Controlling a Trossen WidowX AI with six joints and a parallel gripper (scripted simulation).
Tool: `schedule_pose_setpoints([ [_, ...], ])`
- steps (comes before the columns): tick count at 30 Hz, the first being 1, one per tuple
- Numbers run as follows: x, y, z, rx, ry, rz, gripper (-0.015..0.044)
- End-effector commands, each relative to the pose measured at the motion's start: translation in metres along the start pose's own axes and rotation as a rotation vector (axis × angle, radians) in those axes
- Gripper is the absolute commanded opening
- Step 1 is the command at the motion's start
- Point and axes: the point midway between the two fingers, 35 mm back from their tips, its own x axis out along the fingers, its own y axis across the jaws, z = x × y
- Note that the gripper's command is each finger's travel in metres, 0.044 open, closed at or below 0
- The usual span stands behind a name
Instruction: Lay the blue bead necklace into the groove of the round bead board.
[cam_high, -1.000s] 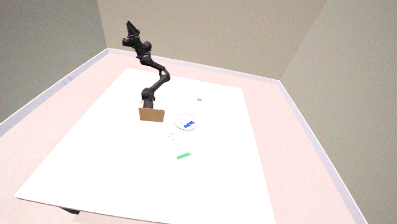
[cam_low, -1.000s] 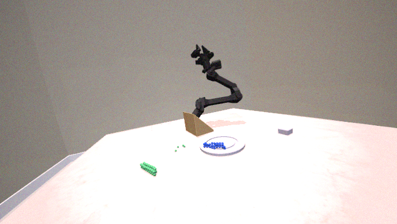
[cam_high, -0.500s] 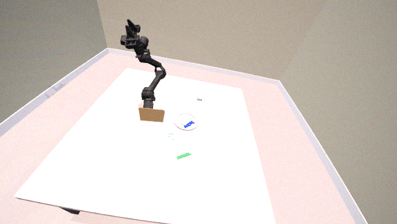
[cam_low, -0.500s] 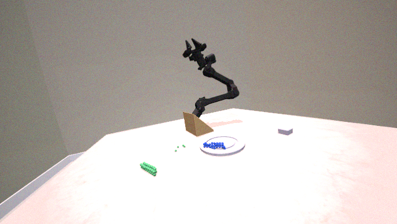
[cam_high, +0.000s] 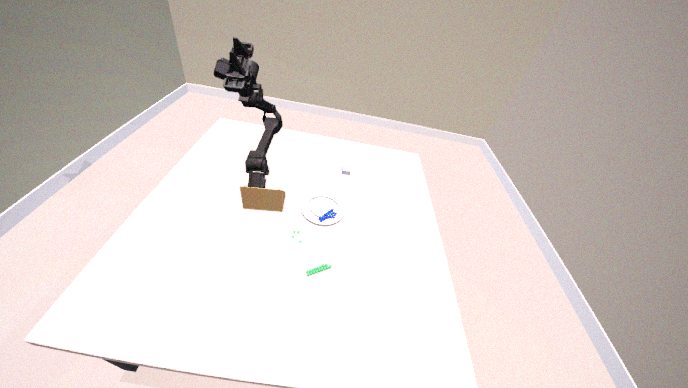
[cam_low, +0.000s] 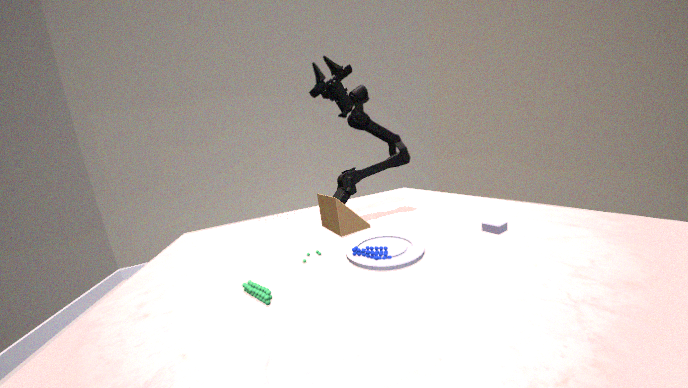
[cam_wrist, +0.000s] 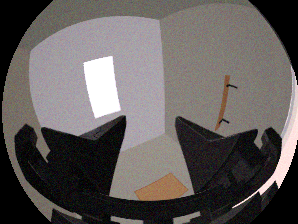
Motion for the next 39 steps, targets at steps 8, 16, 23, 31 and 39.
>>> schedule_pose_setpoints([
  [8, 0.018, -0.042, -0.049, -0.173, 0.178, -0.139, 0.025],
  [16, 0.025, -0.08, -0.092, -0.332, 0.355, -0.238, 0.025],
  [23, 0.023, -0.113, -0.132, -0.468, 0.527, -0.304, 0.025],
  [31, 0.012, -0.15, -0.176, -0.634, 0.747, -0.351, 0.025],
  [39, -0.008, -0.185, -0.219, -0.793, 0.985, -0.362, 0.025],
])
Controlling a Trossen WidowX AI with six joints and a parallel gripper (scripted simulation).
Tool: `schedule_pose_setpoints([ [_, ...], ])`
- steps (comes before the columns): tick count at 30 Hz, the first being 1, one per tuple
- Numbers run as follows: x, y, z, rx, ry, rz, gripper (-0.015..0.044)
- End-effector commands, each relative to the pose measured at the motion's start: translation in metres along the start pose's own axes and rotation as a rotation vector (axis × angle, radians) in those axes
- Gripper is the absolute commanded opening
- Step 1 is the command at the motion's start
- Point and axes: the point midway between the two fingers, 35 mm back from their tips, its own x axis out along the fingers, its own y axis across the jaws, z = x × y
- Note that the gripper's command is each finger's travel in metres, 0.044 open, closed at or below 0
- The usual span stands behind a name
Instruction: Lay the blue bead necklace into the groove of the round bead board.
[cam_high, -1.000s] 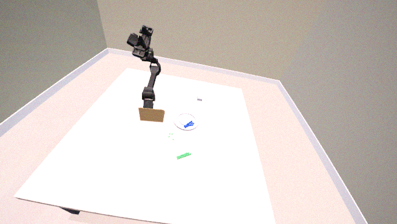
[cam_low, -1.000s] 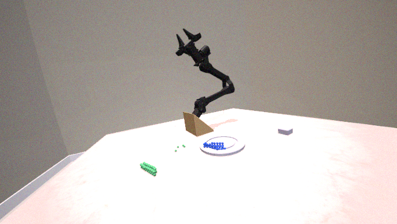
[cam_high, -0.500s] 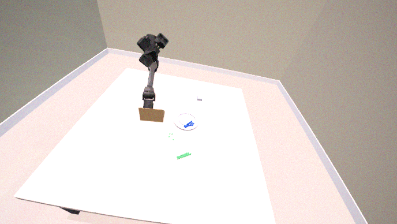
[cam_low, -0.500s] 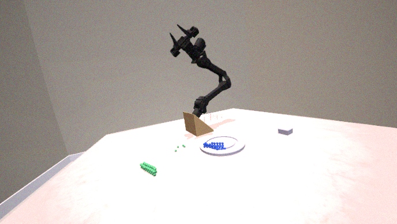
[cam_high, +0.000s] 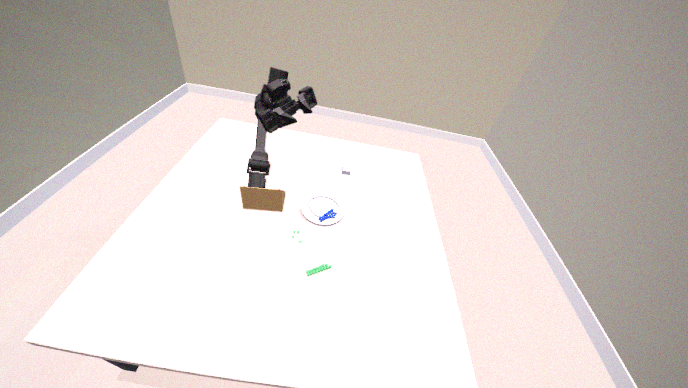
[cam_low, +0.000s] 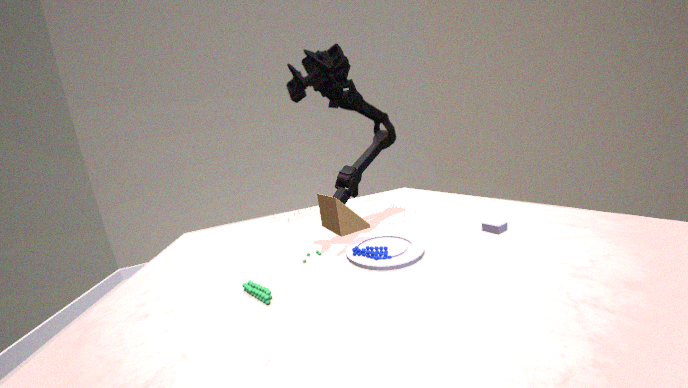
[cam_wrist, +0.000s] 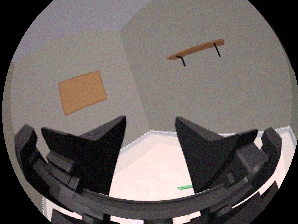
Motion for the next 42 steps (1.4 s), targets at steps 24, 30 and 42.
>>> schedule_pose_setpoints([
  [24, 0.055, 0.024, -0.18, -0.647, 0.672, 0.172, 0.025],
  [30, 0.054, 0.028, -0.224, -0.797, 0.824, 0.267, 0.025],
  [42, 0.036, 0.033, -0.312, -1.096, 1.116, 0.539, 0.025],
])
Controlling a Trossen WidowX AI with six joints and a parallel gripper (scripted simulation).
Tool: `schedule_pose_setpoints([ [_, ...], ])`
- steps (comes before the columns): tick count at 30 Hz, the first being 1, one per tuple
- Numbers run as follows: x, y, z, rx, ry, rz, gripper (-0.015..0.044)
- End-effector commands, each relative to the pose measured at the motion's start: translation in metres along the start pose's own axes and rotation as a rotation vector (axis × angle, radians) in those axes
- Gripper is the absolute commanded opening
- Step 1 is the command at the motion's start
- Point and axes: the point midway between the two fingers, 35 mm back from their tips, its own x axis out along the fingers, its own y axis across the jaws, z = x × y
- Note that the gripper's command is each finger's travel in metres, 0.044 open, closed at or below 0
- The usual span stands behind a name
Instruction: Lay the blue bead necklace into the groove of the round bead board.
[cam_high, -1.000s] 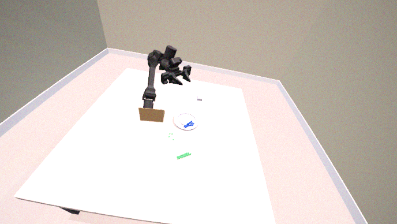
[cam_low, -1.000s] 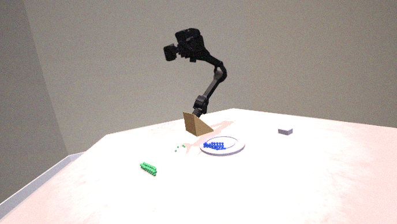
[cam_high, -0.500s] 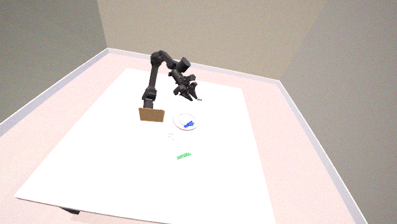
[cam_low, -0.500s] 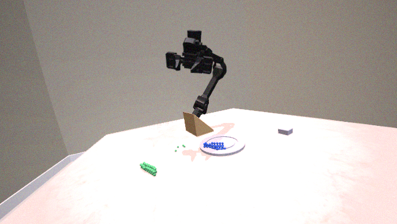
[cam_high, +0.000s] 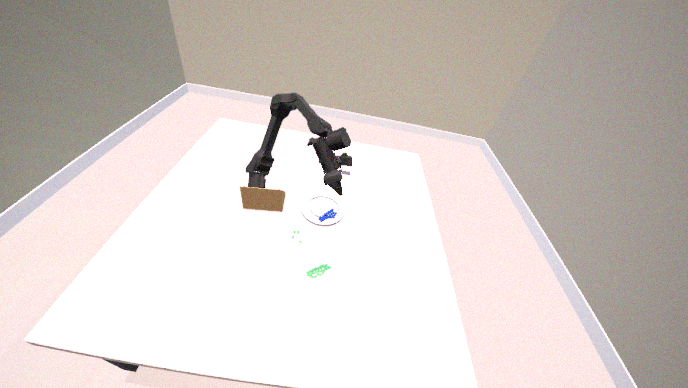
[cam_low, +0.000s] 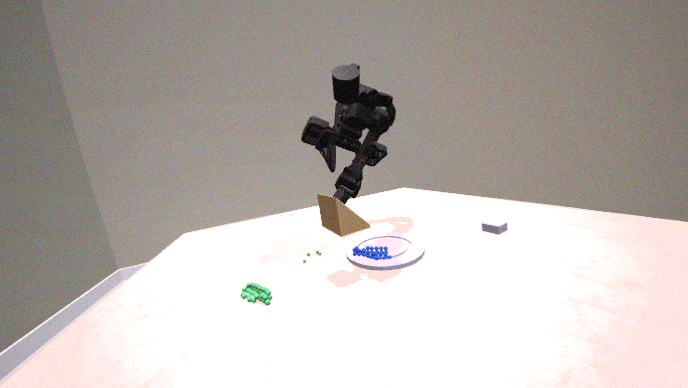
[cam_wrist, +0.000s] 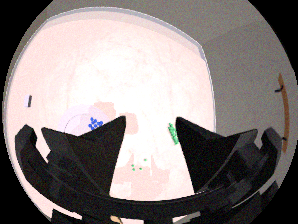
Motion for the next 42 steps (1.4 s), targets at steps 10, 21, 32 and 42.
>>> schedule_pose_setpoints([
  [10, 0.057, 0.063, -0.024, -0.375, 0.196, 0.289, 0.025],
  [21, 0.092, 0.12, -0.058, -0.671, 0.308, 0.6, 0.025],
  [32, 0.101, 0.127, -0.062, -0.692, 0.308, 0.611, 0.025],
  [42, 0.11, 0.132, -0.068, -0.69, 0.309, 0.614, 0.025],
])
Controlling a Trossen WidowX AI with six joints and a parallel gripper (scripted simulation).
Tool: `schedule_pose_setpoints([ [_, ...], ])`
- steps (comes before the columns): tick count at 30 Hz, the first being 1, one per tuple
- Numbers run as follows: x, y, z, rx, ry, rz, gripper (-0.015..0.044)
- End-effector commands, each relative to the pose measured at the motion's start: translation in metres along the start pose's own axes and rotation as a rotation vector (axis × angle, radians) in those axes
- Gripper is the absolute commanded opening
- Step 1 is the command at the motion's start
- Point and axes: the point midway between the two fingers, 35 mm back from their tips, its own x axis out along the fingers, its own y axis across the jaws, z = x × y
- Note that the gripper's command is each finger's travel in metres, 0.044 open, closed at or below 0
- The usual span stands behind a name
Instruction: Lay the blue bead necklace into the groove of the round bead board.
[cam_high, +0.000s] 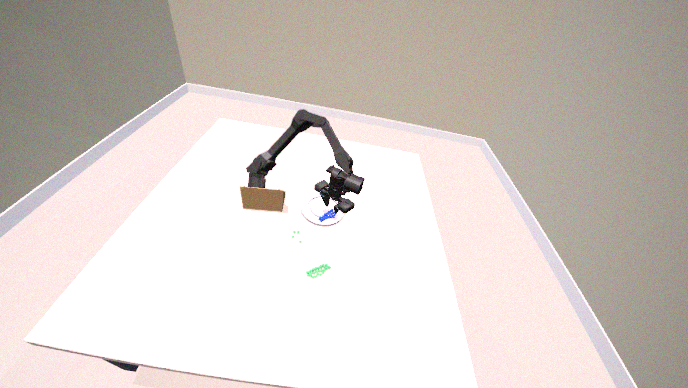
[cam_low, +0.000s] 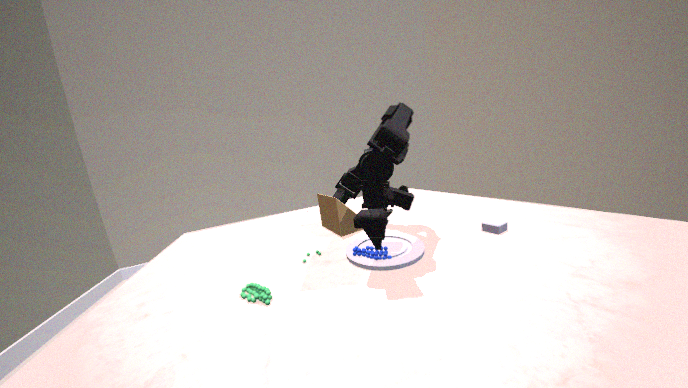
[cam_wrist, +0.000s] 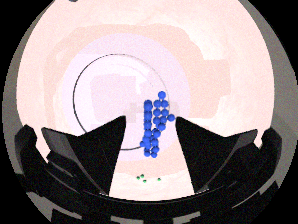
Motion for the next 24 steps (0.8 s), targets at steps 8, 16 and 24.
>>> schedule_pose_setpoints([
  [8, 0.017, 0.002, 0.0, 0.007, -0.003, 0.009, 0.025],
  [16, 0.019, 0.002, 0.0, 0.001, -0.003, 0.007, 0.0223],
  [24, 0.019, 0.002, 0.0, 0.001, -0.003, 0.007, 0.017],
])
